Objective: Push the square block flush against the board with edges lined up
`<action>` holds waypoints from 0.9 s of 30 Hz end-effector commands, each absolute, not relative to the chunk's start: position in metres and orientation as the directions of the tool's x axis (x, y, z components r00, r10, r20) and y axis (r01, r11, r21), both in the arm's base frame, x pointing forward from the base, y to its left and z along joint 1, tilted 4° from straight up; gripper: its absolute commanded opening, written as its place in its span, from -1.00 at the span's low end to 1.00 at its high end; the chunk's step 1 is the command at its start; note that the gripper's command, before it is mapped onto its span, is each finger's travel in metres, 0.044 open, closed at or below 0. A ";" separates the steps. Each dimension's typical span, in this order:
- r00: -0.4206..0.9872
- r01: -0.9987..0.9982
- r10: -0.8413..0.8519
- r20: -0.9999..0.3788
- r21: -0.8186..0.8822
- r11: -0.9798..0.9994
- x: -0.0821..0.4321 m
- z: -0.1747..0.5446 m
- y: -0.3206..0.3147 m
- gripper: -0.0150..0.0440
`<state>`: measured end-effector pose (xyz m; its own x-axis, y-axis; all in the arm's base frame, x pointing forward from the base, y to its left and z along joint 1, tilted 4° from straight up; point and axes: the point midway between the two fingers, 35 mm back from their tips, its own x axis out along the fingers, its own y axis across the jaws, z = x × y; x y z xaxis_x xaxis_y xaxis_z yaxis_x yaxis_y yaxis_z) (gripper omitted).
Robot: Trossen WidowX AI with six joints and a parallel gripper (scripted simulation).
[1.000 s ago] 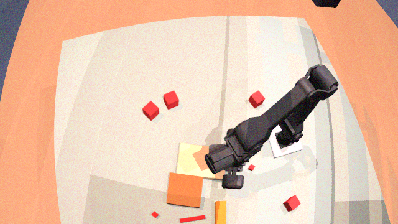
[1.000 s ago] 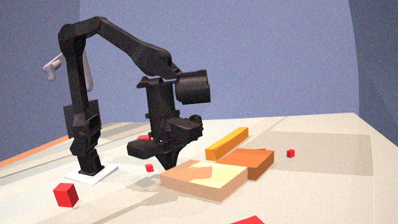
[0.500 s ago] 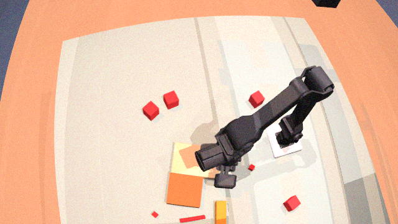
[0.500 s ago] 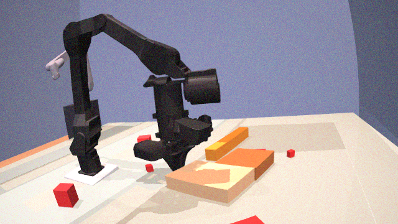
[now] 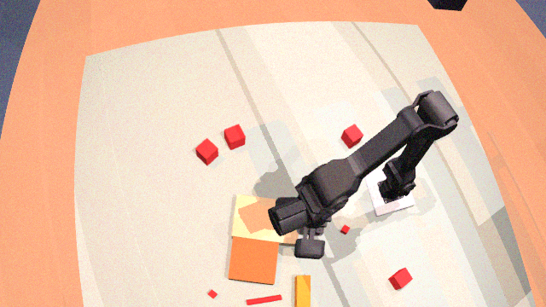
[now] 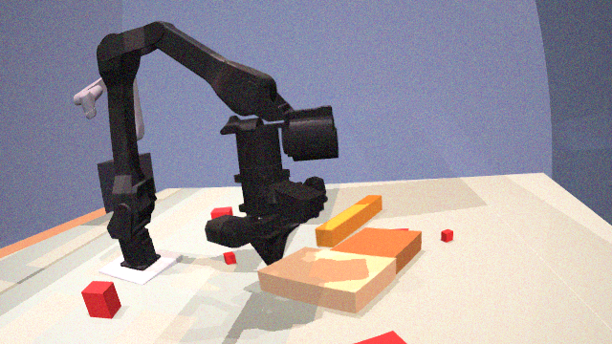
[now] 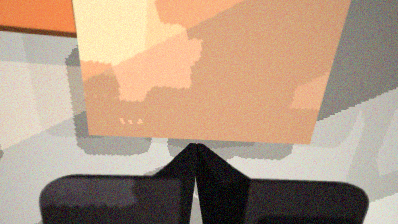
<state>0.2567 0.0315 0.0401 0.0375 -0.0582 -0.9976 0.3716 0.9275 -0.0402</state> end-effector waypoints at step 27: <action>0.041 0.373 -0.059 -0.997 -0.039 0.927 0.222 0.084 0.048 -0.49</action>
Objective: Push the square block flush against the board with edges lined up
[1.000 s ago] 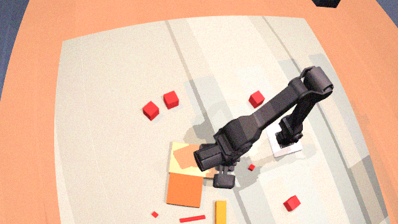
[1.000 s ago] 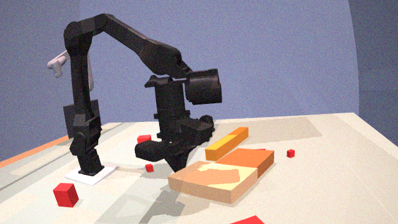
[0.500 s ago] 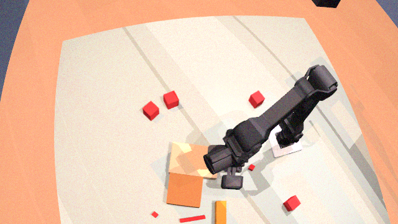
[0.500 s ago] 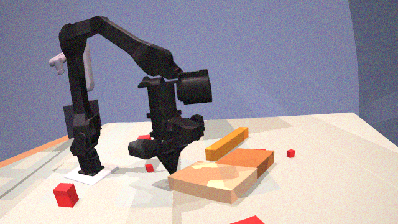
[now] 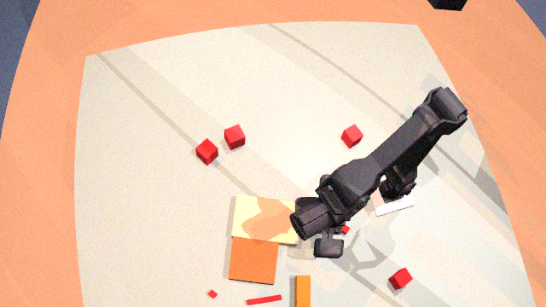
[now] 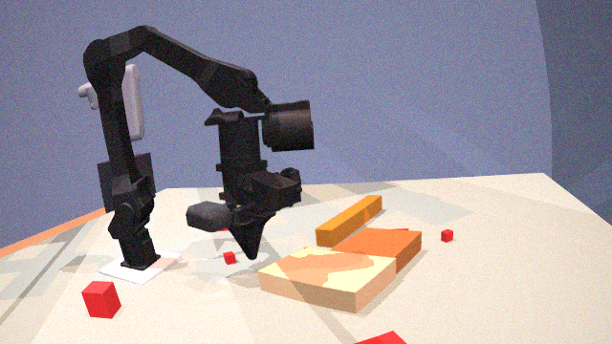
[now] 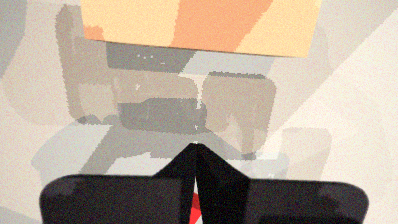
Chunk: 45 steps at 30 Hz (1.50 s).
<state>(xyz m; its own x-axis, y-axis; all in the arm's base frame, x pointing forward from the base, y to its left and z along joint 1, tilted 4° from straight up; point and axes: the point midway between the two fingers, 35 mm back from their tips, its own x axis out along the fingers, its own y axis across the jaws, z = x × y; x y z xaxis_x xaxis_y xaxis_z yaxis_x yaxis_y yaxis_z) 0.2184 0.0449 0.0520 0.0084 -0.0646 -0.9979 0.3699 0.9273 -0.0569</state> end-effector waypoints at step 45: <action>0.059 0.374 -0.068 -0.996 -0.041 0.927 0.438 0.058 -0.044 -0.49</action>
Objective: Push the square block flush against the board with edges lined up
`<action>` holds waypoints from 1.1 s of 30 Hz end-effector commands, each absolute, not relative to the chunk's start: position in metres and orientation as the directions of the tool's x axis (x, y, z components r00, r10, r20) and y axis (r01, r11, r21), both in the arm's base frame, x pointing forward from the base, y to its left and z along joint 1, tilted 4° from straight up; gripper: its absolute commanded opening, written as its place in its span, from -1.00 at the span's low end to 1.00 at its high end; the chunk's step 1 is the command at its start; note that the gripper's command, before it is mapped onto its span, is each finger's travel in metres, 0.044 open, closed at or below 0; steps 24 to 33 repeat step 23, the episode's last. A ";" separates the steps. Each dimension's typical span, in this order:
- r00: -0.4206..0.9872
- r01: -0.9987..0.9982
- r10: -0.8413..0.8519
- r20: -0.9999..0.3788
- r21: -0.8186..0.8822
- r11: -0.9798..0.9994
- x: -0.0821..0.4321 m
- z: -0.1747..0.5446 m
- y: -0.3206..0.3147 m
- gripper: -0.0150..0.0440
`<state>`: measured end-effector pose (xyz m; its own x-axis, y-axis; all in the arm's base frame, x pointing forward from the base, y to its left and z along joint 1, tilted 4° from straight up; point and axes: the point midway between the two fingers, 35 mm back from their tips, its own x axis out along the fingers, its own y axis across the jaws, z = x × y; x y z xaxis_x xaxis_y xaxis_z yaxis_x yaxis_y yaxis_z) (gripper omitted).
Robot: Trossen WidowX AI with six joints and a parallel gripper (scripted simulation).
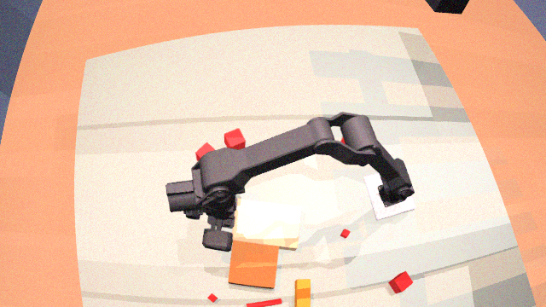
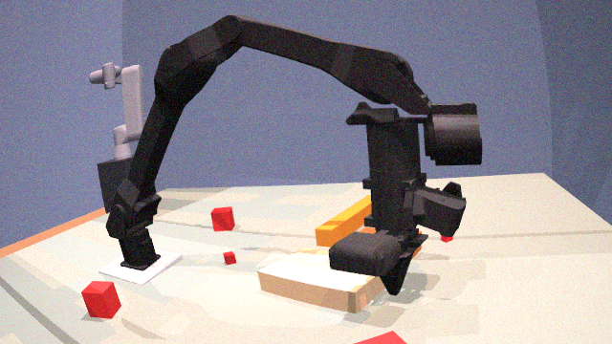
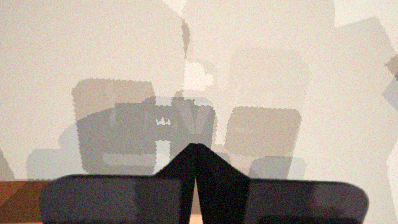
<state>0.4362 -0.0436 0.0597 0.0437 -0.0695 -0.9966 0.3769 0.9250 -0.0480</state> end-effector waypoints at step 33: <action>0.058 0.374 -0.067 -0.996 -0.041 0.927 0.424 0.057 -0.037 -0.49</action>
